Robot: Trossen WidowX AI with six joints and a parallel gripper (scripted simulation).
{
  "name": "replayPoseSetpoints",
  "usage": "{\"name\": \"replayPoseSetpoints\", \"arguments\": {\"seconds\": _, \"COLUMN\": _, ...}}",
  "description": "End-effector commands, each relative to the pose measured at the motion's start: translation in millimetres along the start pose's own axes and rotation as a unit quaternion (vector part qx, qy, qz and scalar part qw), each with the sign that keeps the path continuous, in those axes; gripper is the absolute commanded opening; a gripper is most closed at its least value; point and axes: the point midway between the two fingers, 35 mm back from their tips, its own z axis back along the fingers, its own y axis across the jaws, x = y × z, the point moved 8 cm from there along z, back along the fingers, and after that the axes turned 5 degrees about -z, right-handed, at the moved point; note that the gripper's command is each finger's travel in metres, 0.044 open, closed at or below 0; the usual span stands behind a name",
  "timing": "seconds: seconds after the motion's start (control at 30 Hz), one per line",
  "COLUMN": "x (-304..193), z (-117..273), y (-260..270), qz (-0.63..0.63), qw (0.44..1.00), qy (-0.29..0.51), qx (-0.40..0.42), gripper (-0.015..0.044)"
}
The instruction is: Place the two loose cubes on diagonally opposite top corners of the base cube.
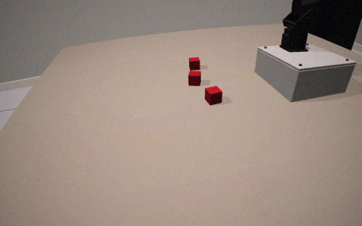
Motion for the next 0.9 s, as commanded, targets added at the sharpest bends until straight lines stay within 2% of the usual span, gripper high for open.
{"name": "replayPoseSetpoints", "arguments": {"seconds": 0.0, "x": 0.1, "z": 0.2, "y": 0.6, "qz": 0.003, "qw": 1.000, "qy": -0.002, "qx": 0.001, "gripper": 0.0374}}
{"name": "replayPoseSetpoints", "arguments": {"seconds": 0.13, "x": 1.3, "z": 4.7, "y": 15.1, "qz": 0.056, "qw": 0.997, "qy": -0.037, "qx": 0.024, "gripper": 0.0269}}
{"name": "replayPoseSetpoints", "arguments": {"seconds": 0.5, "x": -13.6, "z": 26.9, "y": 81.1, "qz": 0.214, "qw": 0.960, "qy": -0.146, "qx": 0.104, "gripper": 0.0265}}
{"name": "replayPoseSetpoints", "arguments": {"seconds": 0.87, "x": -73.2, "z": 42.3, "y": 139.2, "qz": 0.374, "qw": 0.884, "qy": -0.200, "qx": 0.198, "gripper": 0.0265}}
